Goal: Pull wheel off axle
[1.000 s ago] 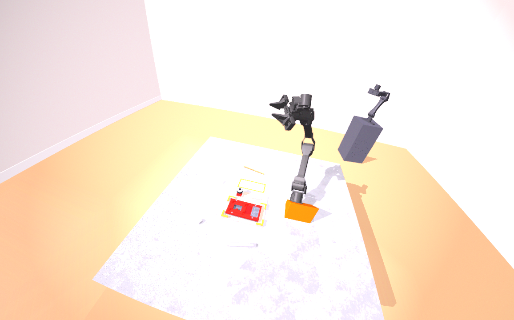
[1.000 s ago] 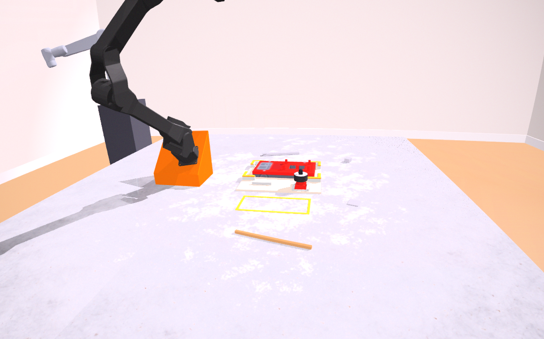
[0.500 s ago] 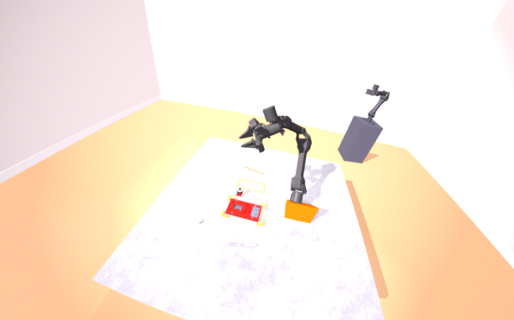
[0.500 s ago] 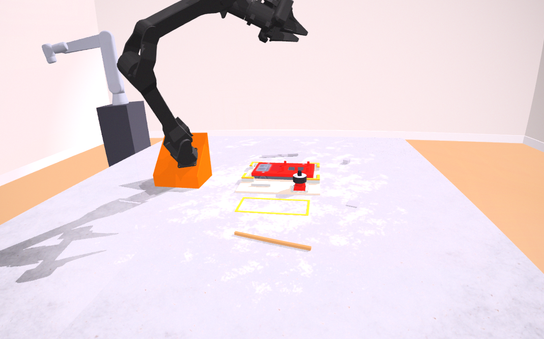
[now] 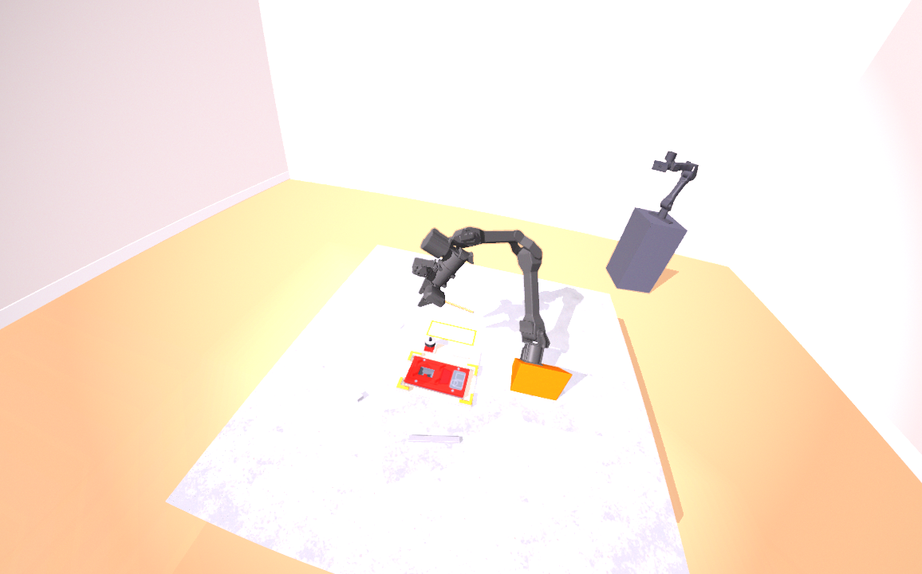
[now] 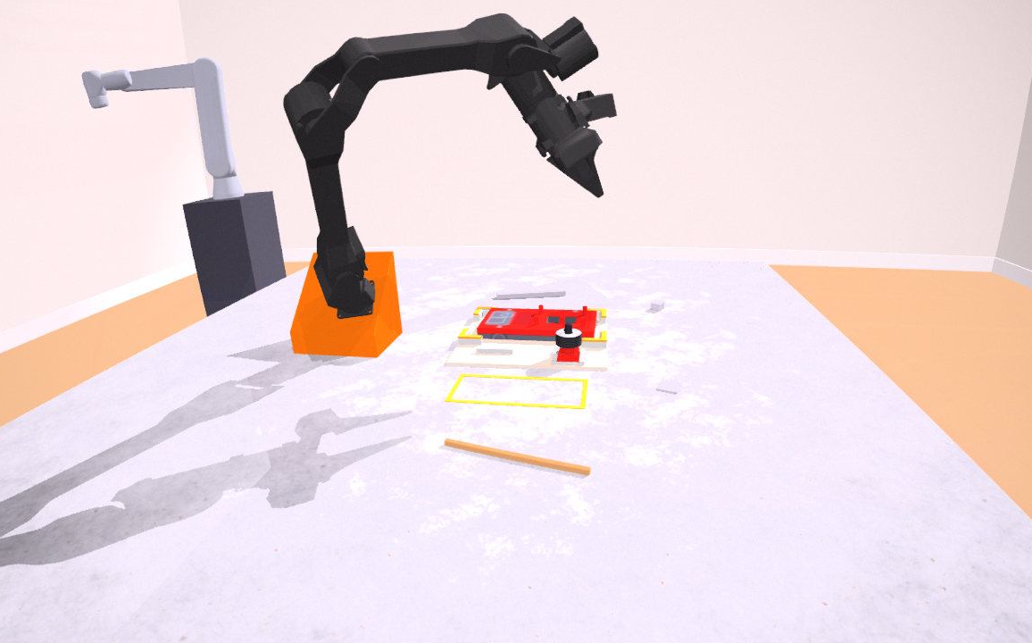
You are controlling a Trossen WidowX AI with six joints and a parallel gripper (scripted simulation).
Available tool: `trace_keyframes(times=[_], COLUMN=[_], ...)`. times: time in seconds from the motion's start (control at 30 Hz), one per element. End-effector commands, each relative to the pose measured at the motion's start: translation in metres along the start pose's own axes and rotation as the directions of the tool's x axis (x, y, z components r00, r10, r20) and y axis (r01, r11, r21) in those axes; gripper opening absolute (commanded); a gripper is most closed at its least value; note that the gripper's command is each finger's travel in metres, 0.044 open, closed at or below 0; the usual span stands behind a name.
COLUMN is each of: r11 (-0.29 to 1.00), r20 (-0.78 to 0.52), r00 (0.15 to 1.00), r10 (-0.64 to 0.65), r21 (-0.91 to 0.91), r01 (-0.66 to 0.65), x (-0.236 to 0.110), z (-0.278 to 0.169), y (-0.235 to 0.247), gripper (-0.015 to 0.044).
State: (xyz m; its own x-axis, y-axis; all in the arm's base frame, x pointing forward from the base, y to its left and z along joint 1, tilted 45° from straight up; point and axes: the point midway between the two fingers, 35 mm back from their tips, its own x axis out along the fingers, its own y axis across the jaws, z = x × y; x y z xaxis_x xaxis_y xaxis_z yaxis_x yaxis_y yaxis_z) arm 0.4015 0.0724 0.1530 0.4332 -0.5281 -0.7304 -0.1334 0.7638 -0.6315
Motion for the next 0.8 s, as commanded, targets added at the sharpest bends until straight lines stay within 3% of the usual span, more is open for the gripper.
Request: trace_keyframes(times=[0.0, 0.27, 0.57, 0.77], r11=[0.996, 0.962, 0.961, 0.961], r20=[-0.175, -0.524, -0.531, -0.53], r00=[0.984, 0.85, 0.845, 0.846], r10=[-0.02, -0.061, -0.061, -0.061], r21=[0.081, 0.197, 0.198, 0.199], r01=[0.035, 0.19, 0.194, 0.193], x=[0.039, 0.102, 0.103, 0.128], z=[-0.026, -0.094, -0.099, -0.112], y=[-0.008, -0.03, -0.027, -0.029], gripper=[0.03, 0.03, 0.03, 0.03])
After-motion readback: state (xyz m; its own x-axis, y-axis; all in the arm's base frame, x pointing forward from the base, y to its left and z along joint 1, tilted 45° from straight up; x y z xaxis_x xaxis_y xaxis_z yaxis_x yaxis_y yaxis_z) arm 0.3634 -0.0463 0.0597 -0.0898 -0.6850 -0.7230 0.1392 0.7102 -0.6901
